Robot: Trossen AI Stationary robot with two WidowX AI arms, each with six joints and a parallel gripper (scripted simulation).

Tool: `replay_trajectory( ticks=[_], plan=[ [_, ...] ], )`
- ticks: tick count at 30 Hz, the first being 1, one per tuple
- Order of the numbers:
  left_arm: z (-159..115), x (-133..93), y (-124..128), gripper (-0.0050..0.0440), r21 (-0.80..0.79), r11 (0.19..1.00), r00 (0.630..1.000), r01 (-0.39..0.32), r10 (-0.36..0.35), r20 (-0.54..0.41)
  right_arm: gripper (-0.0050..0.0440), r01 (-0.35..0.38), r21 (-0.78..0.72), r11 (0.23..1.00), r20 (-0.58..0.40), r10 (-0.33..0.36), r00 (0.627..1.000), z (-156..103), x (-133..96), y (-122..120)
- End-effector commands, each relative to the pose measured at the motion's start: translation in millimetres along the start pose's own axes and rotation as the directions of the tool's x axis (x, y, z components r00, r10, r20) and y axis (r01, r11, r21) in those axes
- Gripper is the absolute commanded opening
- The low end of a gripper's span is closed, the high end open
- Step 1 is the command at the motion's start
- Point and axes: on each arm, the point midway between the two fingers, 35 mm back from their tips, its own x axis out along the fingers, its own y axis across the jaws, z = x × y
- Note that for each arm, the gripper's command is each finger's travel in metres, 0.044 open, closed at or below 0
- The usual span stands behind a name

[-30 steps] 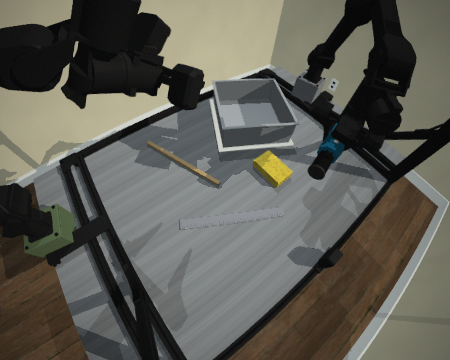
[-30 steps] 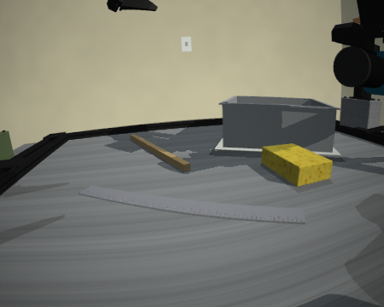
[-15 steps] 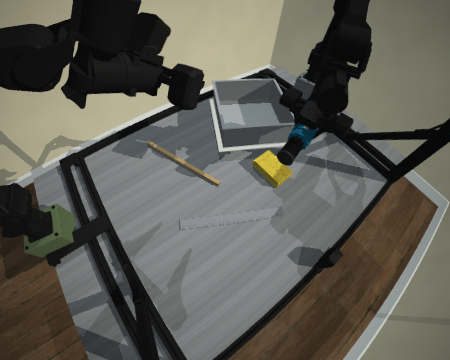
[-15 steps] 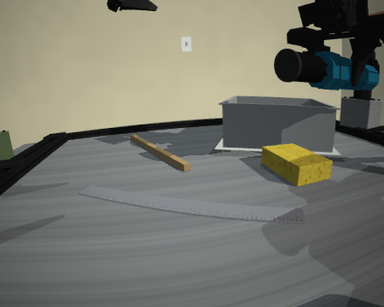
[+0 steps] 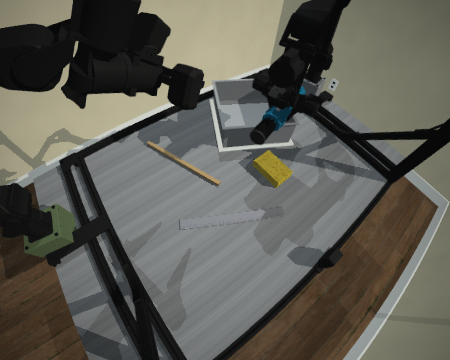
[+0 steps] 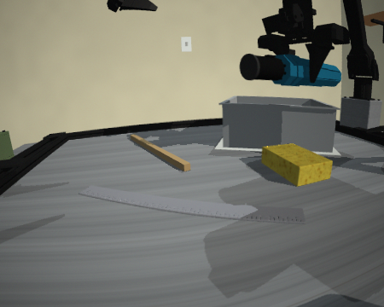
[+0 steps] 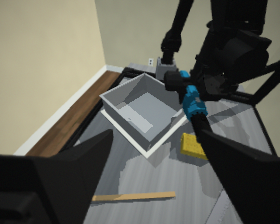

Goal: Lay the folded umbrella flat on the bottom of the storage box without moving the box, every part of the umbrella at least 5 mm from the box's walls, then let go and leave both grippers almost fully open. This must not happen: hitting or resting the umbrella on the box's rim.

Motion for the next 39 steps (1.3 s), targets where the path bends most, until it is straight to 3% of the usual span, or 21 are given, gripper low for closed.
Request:
replay_trajectory(
  ticks=[1,5,20,29,37,39],
  plan=[
    [-1,0,-1,0.0400,0.002,1.000,1.000,0.000,0.000,-0.001,0.0000,-0.001,-0.009,1.000,0.015,0.001,1.000,-7,-5,-22],
    [-1,0,-1,0.0400,0.002,1.000,1.000,0.000,0.000,-0.001,0.0000,-0.001,-0.013,1.000,0.015,0.001,1.000,-12,-5,-34],
    [-1,0,-1,0.0400,0.002,1.000,1.000,0.000,0.000,-0.001,0.0000,-0.001,-0.044,0.999,0.017,0.002,1.000,-60,-1,-116],
    [-1,0,-1,0.0400,0.002,1.000,1.000,0.000,0.000,-0.001,0.0000,-0.001,-0.051,0.999,0.017,0.002,1.000,-73,2,-132],
    [-1,0,-1,0.0400,0.002,1.000,1.000,0.000,0.000,-0.001,0.0000,-0.001,-0.051,0.999,0.017,0.002,1.000,-68,66,-133],
    [-1,0,-1,0.0400,0.002,1.000,1.000,0.000,0.000,-0.001,0.0000,-0.001,-0.051,0.999,0.017,0.002,1.000,-68,66,-133]
  ],
)
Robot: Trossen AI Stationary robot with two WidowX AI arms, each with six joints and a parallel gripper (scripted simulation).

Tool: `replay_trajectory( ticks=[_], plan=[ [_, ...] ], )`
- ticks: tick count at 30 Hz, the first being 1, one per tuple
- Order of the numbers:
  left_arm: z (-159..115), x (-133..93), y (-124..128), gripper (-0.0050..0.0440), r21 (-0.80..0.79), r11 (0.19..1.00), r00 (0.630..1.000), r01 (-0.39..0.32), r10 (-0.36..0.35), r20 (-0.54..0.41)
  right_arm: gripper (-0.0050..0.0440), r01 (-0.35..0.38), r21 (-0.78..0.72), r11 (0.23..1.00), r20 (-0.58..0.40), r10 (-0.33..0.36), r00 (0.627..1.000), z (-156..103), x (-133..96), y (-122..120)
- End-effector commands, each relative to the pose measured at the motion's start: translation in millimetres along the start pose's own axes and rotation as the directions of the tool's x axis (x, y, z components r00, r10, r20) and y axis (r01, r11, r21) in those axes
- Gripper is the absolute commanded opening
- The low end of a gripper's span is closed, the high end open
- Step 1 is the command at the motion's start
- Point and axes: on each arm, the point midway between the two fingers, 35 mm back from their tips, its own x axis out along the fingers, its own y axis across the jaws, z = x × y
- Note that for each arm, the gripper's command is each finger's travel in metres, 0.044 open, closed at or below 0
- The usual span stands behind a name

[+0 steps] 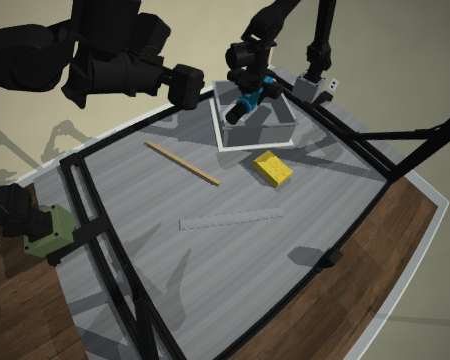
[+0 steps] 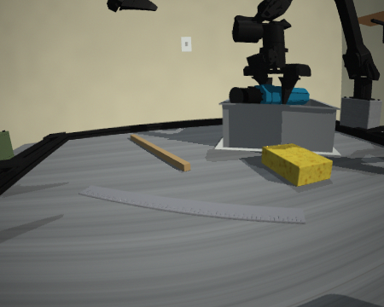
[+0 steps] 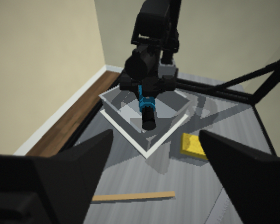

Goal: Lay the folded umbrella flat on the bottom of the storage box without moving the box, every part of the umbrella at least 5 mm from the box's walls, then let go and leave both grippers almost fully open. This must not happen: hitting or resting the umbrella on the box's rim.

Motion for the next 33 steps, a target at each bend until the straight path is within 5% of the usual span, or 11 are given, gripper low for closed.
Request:
replay_trajectory(
  ticks=[1,6,22,33],
  plan=[
    [0,0,0,0.0400,0.001,1.000,1.000,-0.002,0.002,-0.001,0.0000,0.004,-0.002,1.000,0.009,-0.004,1.000,1,15,-1],
    [0,0,0,0.0400,0.001,1.000,1.000,-0.002,0.002,-0.001,0.0000,0.004,-0.002,1.000,0.009,-0.004,1.000,-3,50,1],
    [0,0,0,0.0400,0.001,1.000,1.000,-0.002,0.002,-0.001,0.0000,0.004,-0.002,1.000,0.009,-0.004,1.000,-3,66,1],
    [0,0,0,0.0400,0.001,1.000,1.000,-0.002,0.002,-0.001,0.0240,0.004,-0.002,1.000,0.009,-0.004,1.000,-3,66,1]
  ],
)
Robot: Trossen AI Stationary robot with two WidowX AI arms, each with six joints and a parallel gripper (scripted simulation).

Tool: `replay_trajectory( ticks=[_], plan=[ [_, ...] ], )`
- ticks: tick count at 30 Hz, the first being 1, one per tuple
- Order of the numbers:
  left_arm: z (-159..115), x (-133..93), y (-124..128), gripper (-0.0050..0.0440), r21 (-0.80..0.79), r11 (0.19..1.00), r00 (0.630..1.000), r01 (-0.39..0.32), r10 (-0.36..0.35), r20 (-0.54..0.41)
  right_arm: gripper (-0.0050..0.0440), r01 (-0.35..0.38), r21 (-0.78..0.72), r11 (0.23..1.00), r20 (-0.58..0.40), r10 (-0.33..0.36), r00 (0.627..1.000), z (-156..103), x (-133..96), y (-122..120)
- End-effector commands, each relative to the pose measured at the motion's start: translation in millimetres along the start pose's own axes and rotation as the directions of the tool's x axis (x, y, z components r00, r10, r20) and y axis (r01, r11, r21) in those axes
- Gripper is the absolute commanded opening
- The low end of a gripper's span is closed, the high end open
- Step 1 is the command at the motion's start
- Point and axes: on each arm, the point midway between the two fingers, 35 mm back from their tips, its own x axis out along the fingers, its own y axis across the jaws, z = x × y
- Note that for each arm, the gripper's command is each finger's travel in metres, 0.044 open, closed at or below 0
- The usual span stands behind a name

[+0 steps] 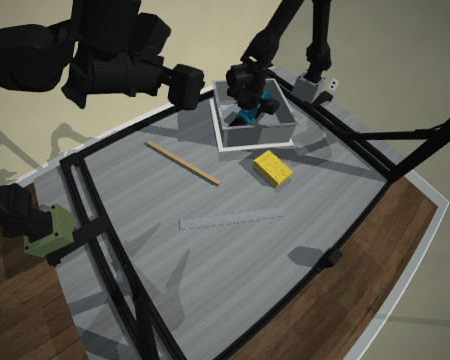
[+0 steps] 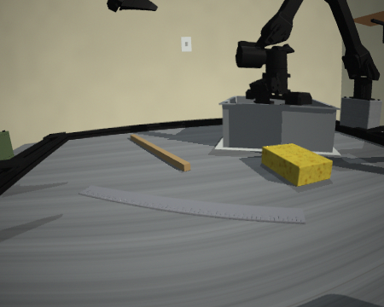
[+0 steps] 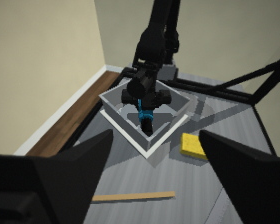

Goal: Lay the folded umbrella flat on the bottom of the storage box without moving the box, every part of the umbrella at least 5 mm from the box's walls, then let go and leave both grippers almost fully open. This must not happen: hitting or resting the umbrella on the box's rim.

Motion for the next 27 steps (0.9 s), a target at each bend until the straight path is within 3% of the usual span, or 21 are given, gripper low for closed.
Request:
replay_trajectory(
  ticks=[1,3,27],
  plan=[
    [-0.4,0.5,0.6,0.0400,0.001,1.000,1.000,-0.002,0.002,-0.001,0.0240,-0.001,-0.003,1.000,-0.001,0.001,1.000,-0.2,0.4,0.0],
    [-0.4,0.5,0.6,0.0400,0.001,1.000,1.000,-0.002,0.002,-0.001,0.0281,-0.001,-0.003,1.000,-0.001,0.001,1.000,-0.2,0.4,0.0],
    [-0.4,0.5,0.6,0.0400,0.001,1.000,1.000,-0.002,0.002,-0.001,0.0287,-0.001,-0.003,1.000,-0.001,0.001,1.000,-0.2,0.4,0.0]
  ],
)
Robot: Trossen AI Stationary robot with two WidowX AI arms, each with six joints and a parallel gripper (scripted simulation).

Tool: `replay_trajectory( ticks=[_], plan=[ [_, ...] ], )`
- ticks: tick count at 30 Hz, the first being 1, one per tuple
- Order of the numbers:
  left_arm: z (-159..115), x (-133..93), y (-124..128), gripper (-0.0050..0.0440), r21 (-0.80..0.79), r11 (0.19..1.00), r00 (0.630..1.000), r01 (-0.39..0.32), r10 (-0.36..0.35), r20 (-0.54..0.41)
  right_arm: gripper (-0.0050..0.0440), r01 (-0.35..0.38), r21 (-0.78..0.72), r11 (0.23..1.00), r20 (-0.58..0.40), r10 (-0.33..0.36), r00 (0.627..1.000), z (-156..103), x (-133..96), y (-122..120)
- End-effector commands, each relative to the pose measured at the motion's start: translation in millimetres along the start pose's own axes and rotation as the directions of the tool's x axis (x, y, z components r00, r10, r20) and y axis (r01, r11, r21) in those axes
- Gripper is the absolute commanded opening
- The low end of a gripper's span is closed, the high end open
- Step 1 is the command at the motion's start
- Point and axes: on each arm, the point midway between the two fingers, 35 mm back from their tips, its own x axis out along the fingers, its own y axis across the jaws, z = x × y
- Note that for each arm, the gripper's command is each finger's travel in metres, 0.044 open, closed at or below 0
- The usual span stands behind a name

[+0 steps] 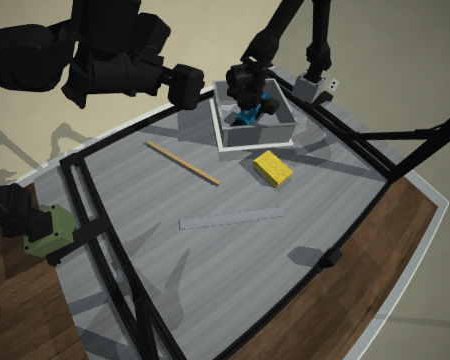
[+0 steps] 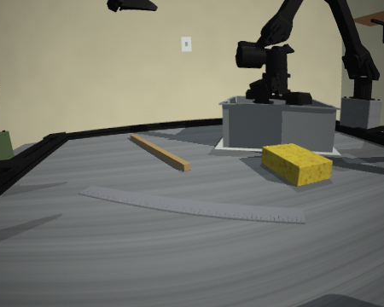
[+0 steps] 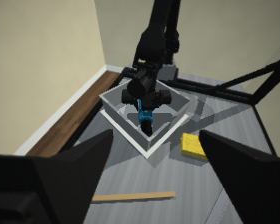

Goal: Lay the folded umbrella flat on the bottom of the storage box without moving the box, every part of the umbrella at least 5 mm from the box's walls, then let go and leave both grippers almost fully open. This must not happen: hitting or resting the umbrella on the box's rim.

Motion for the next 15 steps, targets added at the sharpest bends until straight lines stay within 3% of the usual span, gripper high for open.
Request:
replay_trajectory(
  ticks=[1,15],
  plan=[
    [-0.5,0.3,0.3,0.0400,0.001,1.000,1.000,-0.002,0.002,-0.001,0.0287,0.000,-0.003,1.000,0.000,0.000,1.000,0.0,0.1,0.1],
    [-0.5,0.3,0.3,0.0400,0.001,1.000,1.000,-0.002,0.002,-0.001,0.0291,0.000,-0.003,1.000,0.000,0.000,1.000,0.0,0.1,0.1]
  ],
)
